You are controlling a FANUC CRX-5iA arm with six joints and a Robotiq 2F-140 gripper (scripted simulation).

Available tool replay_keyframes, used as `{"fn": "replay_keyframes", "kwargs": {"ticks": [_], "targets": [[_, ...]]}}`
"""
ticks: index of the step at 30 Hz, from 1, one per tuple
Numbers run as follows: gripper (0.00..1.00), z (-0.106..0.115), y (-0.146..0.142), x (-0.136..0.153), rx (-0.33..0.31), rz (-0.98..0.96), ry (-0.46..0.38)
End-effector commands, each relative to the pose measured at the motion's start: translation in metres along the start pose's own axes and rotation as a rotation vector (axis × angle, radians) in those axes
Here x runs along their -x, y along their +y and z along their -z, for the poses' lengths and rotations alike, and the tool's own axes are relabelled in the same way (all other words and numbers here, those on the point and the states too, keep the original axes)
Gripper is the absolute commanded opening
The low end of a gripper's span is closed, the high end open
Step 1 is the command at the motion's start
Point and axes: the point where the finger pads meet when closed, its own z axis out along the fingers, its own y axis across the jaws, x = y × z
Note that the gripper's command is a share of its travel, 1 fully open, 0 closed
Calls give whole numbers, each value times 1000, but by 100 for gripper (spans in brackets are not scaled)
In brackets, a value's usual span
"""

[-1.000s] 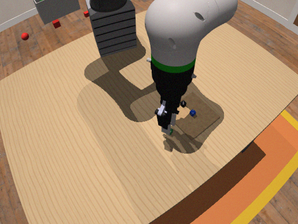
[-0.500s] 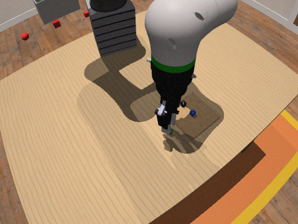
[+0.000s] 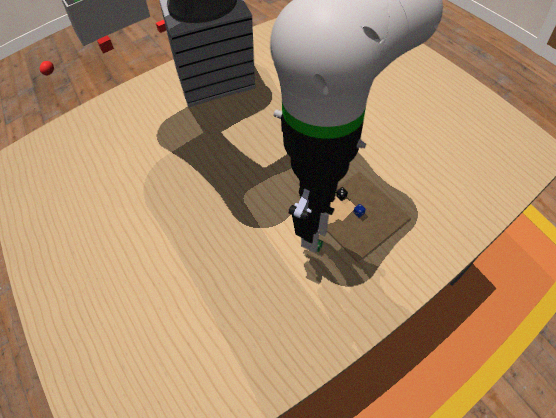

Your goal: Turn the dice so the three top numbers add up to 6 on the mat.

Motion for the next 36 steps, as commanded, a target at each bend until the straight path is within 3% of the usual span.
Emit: {"fn": "replay_keyframes", "kwargs": {"ticks": [1, 13, 36], "targets": [[19, -3, 0, 0, 0, 0, 0], [19, -15, 0, 0, 0, 0, 0], [19, -16, 0, 0, 0, 0, 0]]}}
